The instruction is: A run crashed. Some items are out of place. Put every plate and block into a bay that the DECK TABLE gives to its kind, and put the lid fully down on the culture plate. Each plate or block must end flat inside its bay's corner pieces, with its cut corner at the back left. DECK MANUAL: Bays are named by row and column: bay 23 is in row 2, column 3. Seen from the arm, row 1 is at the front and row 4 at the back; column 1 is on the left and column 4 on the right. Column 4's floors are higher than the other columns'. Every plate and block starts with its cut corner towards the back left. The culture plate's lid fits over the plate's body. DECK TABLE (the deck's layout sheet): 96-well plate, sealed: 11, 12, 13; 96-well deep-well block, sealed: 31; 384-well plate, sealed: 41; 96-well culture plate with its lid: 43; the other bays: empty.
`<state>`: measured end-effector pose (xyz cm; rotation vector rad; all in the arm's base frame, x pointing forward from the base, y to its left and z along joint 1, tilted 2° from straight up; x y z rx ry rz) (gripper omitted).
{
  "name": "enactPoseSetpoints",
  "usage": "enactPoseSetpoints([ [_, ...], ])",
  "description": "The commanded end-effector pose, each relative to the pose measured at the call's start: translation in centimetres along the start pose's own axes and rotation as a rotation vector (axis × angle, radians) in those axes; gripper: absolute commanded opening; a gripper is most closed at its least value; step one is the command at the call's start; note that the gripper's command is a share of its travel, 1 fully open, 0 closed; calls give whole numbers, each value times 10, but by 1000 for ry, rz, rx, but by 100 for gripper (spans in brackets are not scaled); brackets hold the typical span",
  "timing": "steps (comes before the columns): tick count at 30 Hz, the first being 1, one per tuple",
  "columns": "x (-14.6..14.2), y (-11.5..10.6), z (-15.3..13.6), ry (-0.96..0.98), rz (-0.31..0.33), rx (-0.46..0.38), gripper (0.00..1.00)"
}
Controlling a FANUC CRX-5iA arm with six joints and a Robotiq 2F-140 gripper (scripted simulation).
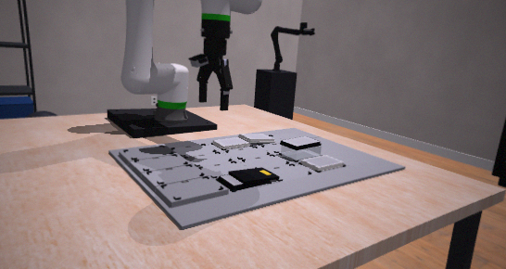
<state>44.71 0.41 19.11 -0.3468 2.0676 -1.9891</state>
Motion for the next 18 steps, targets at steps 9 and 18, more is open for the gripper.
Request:
enactPoseSetpoints([
  [9,-33,-1,-31,0,1,1,100],
  [18,-54,-1,-51,0,1,1,100],
])
Point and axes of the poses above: the point where the finger pads meet when closed, its own y axis out along the fingers, its own x axis across the jaws, z = x × y, the point moved 3 cm from there along -y, back along the fingers, and after that the axes turned 13 degrees about -y, right-handed, at the moved point
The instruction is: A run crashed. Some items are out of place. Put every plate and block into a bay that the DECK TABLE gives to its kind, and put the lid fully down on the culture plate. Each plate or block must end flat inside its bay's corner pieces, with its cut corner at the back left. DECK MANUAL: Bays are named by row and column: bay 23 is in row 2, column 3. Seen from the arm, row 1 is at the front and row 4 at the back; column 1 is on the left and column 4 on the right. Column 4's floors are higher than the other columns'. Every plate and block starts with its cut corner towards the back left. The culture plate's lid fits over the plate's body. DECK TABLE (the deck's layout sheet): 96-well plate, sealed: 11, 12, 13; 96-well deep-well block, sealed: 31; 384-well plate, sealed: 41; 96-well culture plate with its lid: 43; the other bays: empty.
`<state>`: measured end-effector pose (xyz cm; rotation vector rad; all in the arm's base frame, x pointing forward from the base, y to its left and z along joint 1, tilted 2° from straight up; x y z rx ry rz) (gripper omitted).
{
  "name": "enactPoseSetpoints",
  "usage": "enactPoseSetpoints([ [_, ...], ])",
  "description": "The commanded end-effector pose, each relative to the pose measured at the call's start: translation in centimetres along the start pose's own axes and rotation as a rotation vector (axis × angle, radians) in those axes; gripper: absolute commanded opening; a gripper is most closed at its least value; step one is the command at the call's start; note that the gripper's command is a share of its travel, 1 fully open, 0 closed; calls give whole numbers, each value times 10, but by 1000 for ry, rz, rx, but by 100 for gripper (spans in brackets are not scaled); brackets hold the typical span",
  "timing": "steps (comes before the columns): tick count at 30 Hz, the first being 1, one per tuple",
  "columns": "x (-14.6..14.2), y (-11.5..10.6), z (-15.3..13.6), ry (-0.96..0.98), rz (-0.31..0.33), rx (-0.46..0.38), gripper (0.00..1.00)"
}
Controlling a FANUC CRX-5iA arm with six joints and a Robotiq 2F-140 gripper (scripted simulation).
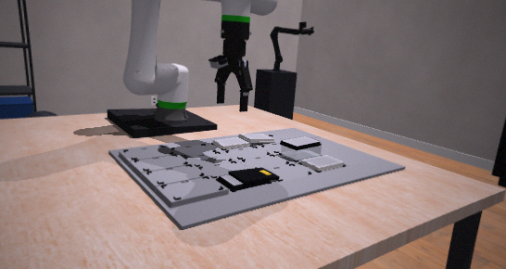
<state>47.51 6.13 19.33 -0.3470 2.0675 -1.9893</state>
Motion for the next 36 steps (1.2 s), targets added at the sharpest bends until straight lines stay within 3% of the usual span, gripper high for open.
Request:
enactPoseSetpoints([
  [1,-11,-1,-9,0,2,1,100],
  [36,-100,-1,-95,0,2,1,100],
])
Point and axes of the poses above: the point where the finger pads meet when closed, its own y axis out along the fingers, its own x axis across the jaws, z = x × y, the point moved 3 cm from there along -y, back along the fingers, and after that the axes turned 13 degrees about -y, right-handed, at the moved point
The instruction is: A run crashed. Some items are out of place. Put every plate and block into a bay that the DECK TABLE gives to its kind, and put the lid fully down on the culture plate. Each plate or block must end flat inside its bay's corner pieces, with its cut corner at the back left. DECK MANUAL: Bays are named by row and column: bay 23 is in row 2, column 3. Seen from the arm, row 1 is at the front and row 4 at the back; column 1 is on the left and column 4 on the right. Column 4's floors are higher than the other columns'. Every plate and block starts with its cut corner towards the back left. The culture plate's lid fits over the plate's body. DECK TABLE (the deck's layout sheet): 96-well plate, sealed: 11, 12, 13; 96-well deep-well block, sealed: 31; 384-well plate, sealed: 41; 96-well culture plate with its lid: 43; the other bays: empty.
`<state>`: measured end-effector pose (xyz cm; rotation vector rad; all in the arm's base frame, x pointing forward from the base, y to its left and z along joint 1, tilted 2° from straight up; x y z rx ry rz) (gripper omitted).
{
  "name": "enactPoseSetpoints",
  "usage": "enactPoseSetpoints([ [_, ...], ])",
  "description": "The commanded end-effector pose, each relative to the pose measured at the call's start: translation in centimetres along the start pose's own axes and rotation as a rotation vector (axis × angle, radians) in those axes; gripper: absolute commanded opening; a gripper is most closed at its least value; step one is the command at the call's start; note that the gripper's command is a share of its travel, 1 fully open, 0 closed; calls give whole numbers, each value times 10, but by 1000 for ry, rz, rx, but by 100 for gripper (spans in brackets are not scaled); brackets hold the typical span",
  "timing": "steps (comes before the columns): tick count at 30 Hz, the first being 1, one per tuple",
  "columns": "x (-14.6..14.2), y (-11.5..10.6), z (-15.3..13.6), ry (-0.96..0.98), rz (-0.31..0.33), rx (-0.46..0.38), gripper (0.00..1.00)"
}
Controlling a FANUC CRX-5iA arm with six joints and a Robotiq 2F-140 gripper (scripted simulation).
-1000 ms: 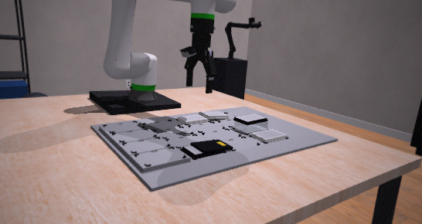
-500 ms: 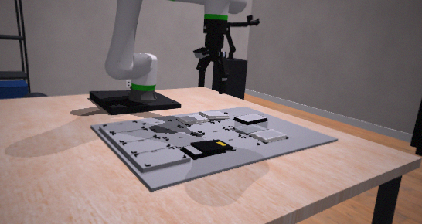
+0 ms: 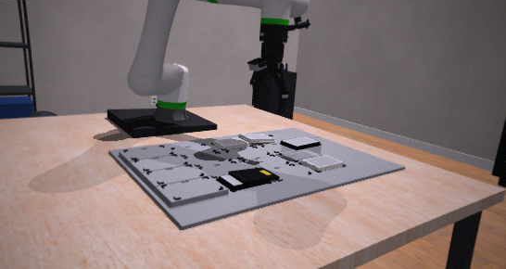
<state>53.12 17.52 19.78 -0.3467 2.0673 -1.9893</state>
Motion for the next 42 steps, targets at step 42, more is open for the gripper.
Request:
enactPoseSetpoints([
  [42,-63,-1,-60,0,2,0,100],
])
Point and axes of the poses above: the point where the finger pads meet when closed, its own y axis out along the fingers, its own x axis across the jaws, z = x × y, the point moved 3 cm from there along -y, back along the fingers, and after that the axes turned 13 degrees about -y, right-handed, at the moved point
